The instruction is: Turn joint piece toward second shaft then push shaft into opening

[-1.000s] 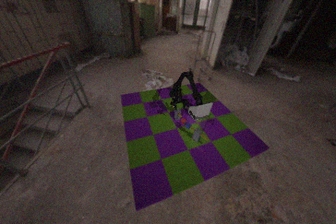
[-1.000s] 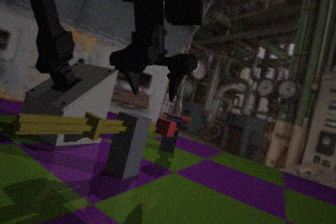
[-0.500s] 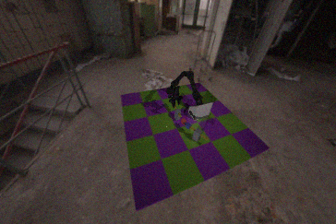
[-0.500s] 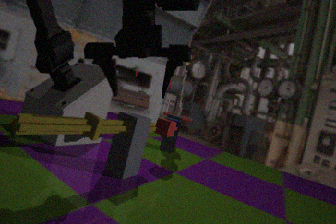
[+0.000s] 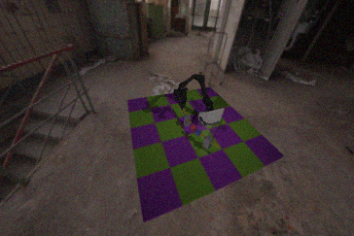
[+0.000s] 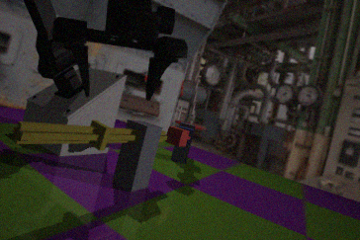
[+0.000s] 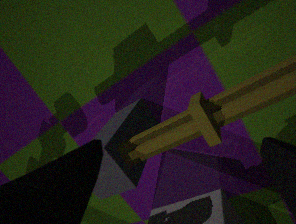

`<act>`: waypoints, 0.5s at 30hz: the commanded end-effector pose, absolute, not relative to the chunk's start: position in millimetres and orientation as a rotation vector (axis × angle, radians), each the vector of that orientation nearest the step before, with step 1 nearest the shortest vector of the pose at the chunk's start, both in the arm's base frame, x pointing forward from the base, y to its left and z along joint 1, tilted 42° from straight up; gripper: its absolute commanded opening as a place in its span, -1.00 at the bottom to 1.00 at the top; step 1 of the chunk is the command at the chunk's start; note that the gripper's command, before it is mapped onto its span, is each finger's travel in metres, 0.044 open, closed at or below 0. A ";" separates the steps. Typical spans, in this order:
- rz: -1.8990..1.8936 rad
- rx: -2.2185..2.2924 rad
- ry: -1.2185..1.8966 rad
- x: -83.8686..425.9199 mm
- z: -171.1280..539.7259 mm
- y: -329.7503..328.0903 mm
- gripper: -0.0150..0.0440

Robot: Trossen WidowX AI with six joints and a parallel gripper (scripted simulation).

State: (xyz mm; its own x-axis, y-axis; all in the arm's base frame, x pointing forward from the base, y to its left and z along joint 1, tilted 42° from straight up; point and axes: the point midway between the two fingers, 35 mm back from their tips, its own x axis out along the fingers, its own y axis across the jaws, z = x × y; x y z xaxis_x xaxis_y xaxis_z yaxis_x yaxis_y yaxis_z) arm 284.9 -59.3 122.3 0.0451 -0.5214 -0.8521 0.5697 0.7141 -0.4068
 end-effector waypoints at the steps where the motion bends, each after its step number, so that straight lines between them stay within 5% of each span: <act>1: -0.789 -0.091 1.314 282.0 137.8 -74.5 1.00; 15: -0.624 -0.534 1.476 264.2 183.0 -117.2 1.00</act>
